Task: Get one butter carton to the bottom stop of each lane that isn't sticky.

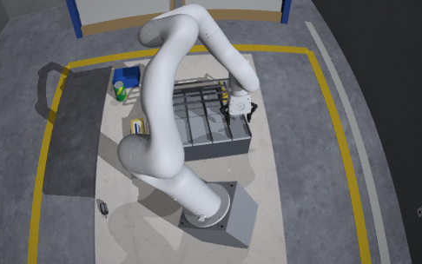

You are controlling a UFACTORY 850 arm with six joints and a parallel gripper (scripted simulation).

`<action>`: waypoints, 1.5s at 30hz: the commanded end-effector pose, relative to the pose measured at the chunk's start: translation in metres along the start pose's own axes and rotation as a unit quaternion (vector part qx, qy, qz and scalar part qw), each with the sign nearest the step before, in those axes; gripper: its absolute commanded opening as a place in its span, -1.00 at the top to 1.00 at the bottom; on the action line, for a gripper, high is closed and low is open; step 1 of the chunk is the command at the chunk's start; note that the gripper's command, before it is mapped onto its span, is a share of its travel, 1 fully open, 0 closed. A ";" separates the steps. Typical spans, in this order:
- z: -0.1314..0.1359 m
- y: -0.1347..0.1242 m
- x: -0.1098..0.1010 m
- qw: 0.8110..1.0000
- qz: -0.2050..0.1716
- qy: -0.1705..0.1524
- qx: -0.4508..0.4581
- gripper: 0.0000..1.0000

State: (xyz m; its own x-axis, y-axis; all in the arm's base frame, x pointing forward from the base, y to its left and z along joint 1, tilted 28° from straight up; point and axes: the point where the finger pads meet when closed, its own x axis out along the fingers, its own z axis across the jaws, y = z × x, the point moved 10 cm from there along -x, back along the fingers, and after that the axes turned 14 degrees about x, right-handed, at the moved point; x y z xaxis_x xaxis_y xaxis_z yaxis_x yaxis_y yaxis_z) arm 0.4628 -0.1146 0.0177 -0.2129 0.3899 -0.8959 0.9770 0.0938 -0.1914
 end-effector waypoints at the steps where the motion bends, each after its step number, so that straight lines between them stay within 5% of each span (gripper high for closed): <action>1: 0.000 0.000 -0.001 1.000 0.001 0.000 0.000 -1.00; 16: 0.000 0.000 -0.001 1.000 0.001 0.000 0.000 -1.00; 17: 0.001 0.001 -0.029 1.000 0.001 0.000 0.000 -1.00; 45: 0.001 0.001 -0.028 1.000 0.001 0.000 0.000 -1.00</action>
State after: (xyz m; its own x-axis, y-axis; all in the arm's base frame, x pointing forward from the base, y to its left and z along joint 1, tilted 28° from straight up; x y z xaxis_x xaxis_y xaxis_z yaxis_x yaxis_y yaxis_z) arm 0.4688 -0.1260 0.0419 -0.2130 0.3900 -0.8958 0.9770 0.0938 -0.1915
